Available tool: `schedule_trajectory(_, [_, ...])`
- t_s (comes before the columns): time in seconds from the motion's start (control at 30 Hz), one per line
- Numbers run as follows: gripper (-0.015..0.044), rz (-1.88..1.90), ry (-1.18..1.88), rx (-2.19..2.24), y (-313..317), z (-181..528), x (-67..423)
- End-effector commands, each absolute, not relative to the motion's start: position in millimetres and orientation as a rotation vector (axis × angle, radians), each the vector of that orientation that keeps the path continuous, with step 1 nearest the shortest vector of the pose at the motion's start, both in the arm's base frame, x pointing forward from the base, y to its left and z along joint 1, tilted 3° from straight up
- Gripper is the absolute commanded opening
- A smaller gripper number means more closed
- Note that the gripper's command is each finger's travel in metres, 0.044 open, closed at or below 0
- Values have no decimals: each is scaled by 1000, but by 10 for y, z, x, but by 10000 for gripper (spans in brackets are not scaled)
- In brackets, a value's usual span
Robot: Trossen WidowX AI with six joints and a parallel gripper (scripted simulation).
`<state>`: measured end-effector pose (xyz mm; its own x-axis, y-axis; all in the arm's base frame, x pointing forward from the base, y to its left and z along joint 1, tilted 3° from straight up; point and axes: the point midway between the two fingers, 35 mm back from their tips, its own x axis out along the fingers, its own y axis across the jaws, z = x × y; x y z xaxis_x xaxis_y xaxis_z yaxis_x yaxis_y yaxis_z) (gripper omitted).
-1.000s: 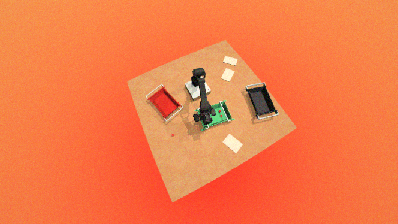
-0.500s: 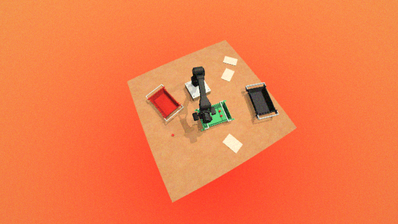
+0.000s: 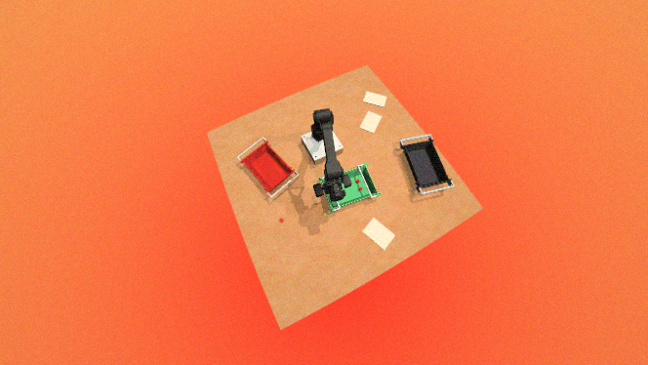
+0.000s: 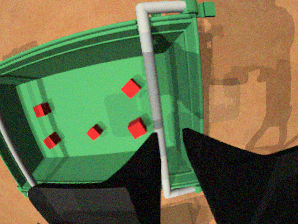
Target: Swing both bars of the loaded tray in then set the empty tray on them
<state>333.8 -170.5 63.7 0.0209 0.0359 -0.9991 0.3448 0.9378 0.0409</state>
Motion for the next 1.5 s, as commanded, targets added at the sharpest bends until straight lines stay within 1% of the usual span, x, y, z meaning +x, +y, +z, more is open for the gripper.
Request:
schedule_trajectory(0.0, [88,-245,1539,307,-1706,628,3338])
schedule_trajectory(0.03, [88,-245,1539,307,-1706,628,3338])
schedule_trajectory(0.13, [10,-245,1539,307,-1706,628,3338])
schedule_trajectory(0.17, [0,-245,1539,307,-1706,628,3338])
schedule_trajectory(1.47, [0,-245,1539,307,-1705,637,3338])
